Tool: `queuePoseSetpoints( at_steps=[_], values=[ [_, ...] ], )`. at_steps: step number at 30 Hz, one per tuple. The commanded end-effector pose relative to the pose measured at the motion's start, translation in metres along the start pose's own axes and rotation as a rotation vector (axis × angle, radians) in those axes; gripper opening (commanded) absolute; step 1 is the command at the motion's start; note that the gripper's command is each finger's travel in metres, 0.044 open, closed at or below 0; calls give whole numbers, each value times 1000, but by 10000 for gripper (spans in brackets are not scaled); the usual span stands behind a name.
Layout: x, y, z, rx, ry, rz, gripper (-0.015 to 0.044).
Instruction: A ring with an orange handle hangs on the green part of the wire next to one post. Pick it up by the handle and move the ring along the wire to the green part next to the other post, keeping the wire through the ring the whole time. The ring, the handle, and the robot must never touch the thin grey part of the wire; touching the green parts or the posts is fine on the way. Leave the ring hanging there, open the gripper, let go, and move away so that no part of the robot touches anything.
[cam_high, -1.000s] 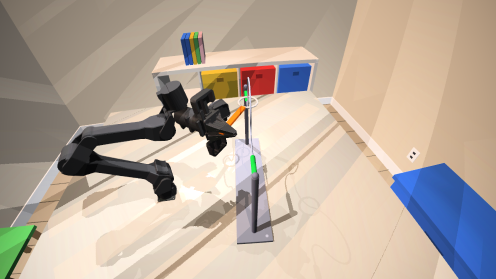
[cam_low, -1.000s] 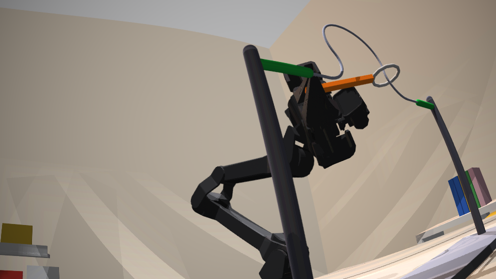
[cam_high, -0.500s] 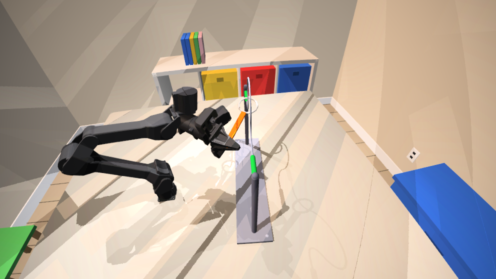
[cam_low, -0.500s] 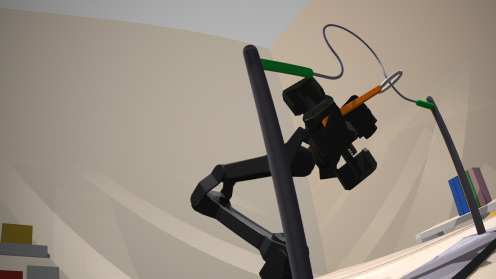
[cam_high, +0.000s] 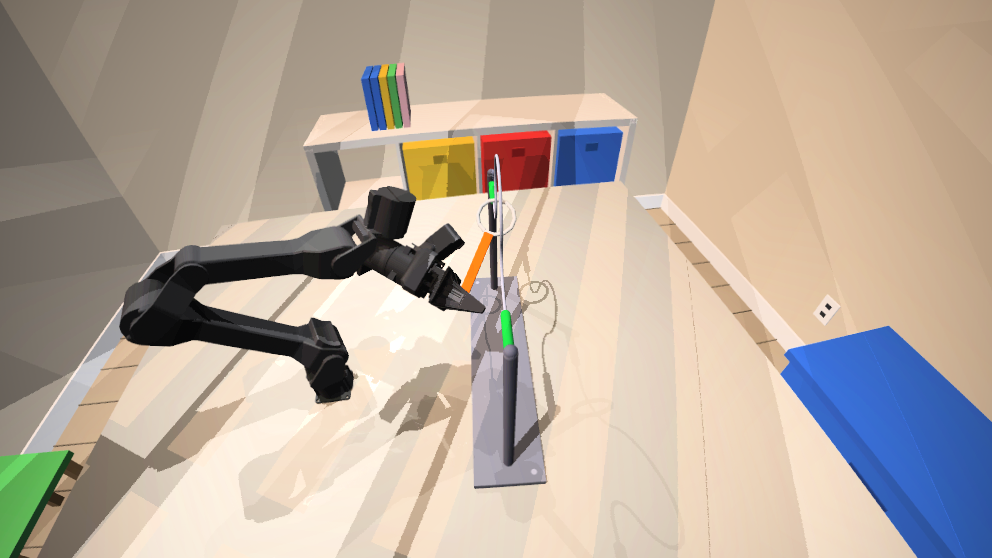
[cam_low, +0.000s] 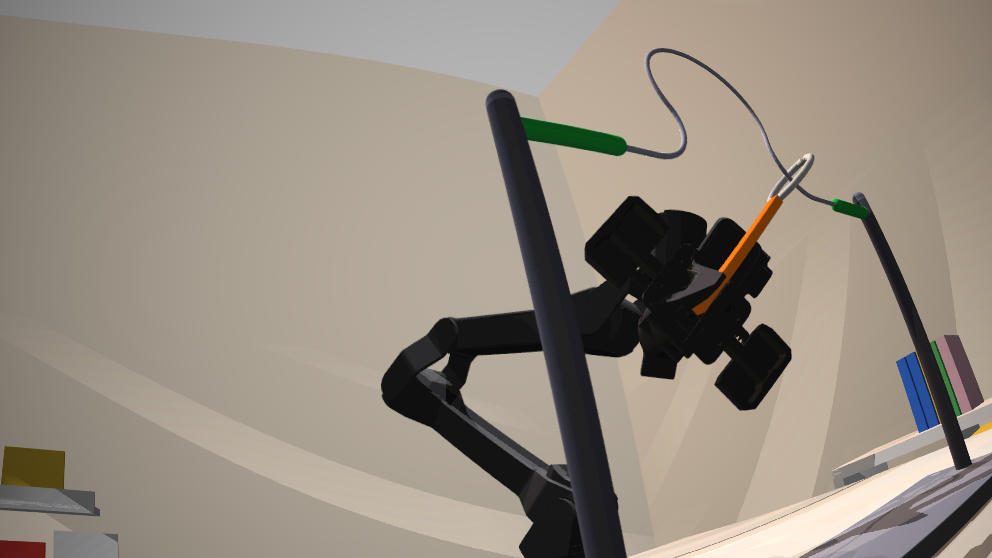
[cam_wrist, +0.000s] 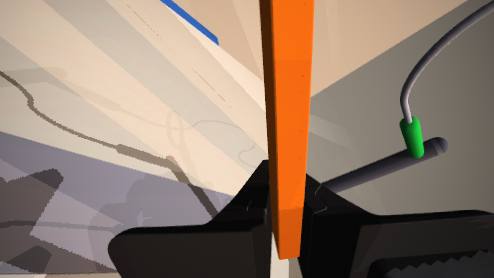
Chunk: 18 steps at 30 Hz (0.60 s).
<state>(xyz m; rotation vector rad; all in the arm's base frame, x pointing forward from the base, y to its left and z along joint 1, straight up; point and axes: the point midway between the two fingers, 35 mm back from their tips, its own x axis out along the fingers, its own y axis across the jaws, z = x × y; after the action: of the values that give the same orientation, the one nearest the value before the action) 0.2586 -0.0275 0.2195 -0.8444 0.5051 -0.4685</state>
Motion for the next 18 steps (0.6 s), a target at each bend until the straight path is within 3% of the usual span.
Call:
queuePoseSetpoints(
  at_steps=[1, 18],
  values=[
    [-2, 15, 1, 85, 8, 52, -150],
    [-21, 78, 17, 437, 52, 271, -150]
  ],
)
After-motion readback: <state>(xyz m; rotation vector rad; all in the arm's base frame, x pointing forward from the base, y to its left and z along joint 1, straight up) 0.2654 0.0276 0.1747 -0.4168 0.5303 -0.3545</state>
